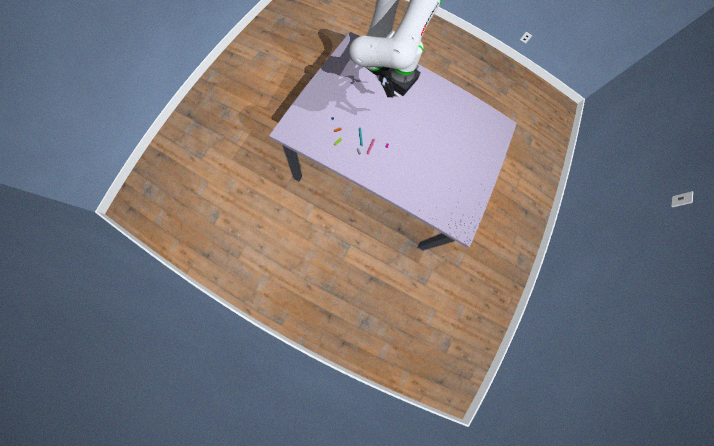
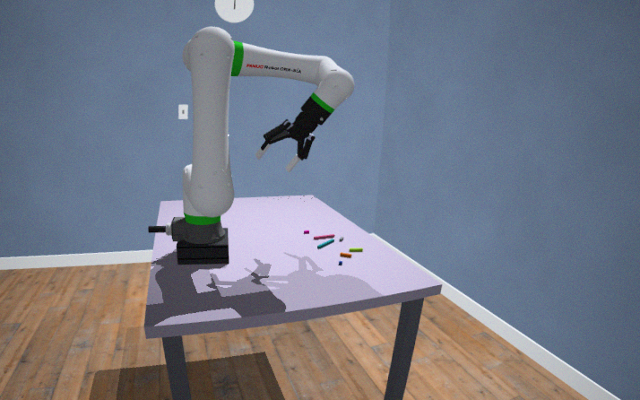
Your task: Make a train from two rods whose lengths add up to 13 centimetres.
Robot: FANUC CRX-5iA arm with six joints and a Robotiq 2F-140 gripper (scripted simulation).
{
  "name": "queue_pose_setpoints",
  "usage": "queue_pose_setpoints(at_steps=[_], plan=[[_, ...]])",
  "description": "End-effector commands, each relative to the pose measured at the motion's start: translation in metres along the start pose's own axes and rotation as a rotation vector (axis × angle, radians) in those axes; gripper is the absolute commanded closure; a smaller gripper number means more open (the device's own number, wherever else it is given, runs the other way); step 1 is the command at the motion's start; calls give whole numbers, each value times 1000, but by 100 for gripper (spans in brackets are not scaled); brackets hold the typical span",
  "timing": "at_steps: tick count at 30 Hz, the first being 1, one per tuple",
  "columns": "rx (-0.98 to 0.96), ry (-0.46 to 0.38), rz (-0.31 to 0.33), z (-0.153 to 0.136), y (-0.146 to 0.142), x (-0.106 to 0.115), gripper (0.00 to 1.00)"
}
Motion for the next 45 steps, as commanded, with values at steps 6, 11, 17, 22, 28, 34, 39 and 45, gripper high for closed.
queue_pose_setpoints(at_steps=[6, 11, 17, 22, 28, 34, 39, 45], plan=[[248, 69, 53, 42, -22, -13, 0], [411, 128, 69, 71, -34, -19, 0], [579, 193, 70, 100, -44, -25, 0], [674, 232, 64, 116, -49, -28, 0], [857, 305, 40, 147, -57, -33, 0], [1029, 372, 2, 176, -63, -37, 0], [1129, 409, -27, 192, -67, -38, 0], [1301, 470, -86, 218, -71, -40, 0]])
Point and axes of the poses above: the point where the finger pads meet when closed, its own x axis back along the fingers, its own y axis across the jaws, z = x × y, the point moved 2 cm from there along x, back along the fingers, and after that the axes turned 15 degrees about x, right-handed, at the moved point
